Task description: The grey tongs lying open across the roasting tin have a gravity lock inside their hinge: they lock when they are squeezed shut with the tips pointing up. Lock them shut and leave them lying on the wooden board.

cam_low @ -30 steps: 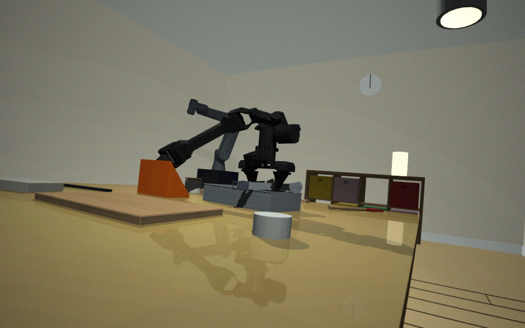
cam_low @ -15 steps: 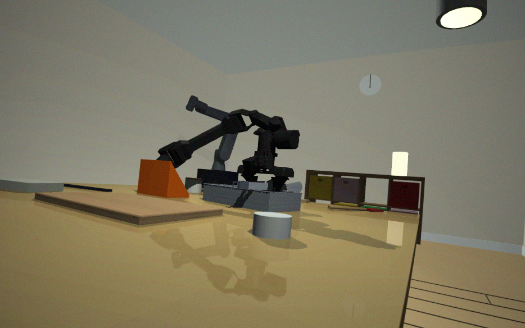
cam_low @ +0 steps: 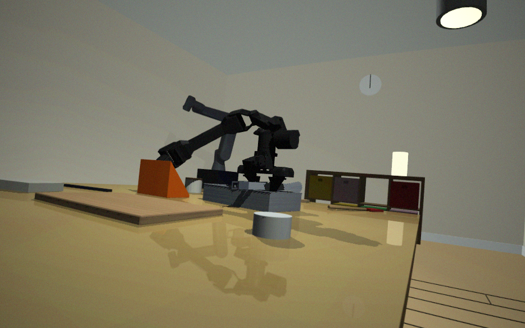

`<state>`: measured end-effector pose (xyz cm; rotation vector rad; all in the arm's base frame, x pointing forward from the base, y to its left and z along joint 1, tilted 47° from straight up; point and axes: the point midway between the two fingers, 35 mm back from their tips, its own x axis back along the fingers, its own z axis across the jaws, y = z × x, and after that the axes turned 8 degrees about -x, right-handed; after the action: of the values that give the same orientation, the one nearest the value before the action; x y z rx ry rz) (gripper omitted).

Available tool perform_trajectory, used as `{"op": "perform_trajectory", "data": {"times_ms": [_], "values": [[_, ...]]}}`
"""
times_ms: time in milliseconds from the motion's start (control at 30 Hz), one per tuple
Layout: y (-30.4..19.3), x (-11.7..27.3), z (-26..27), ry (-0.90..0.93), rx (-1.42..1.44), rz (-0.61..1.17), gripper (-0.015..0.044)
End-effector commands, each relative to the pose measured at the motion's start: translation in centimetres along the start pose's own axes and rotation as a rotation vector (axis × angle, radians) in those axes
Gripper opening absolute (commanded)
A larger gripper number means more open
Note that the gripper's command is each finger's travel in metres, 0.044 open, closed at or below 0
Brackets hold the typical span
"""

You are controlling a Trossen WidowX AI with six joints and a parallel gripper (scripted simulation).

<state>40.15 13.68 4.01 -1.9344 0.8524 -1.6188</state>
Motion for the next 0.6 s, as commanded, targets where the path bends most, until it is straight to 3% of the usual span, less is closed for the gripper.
{"op": "perform_trajectory", "data": {"times_ms": [0,567], "values": [[-0.03,0.0,0.0,0.0,0.001,0.0,0.0287],[-0.03,0.0,0.0,0.0,0.001,0.0,0.0174]]}}
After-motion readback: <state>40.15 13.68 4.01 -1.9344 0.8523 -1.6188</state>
